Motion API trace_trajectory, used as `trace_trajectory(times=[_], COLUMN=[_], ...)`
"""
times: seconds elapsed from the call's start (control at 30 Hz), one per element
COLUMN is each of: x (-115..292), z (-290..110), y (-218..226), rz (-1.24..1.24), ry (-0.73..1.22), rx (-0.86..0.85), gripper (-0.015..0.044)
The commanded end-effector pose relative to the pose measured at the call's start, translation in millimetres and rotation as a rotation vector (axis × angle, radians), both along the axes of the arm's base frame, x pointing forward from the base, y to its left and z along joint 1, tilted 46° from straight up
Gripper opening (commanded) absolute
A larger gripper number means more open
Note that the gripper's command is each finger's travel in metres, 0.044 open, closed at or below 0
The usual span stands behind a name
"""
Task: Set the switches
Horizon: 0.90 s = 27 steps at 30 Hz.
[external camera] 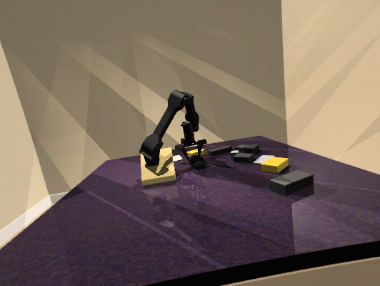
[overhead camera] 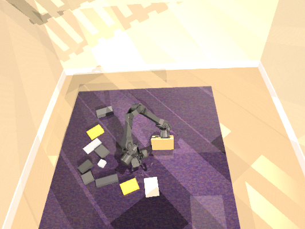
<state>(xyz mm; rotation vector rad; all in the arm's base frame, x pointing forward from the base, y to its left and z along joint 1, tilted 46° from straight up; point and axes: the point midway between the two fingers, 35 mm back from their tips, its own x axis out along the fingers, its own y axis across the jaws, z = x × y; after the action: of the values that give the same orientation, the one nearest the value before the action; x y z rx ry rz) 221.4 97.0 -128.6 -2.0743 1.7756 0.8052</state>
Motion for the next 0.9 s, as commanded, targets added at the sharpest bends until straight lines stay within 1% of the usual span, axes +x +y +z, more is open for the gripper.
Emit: trace_trajectory(times=[0.0, 0.87], x=[0, 2], z=[3, 20], y=[0, 6], rz=[0.005, 0.000], ry=[0.001, 0.009], rx=[-0.005, 0.030], gripper=[0.0336, 0.0336])
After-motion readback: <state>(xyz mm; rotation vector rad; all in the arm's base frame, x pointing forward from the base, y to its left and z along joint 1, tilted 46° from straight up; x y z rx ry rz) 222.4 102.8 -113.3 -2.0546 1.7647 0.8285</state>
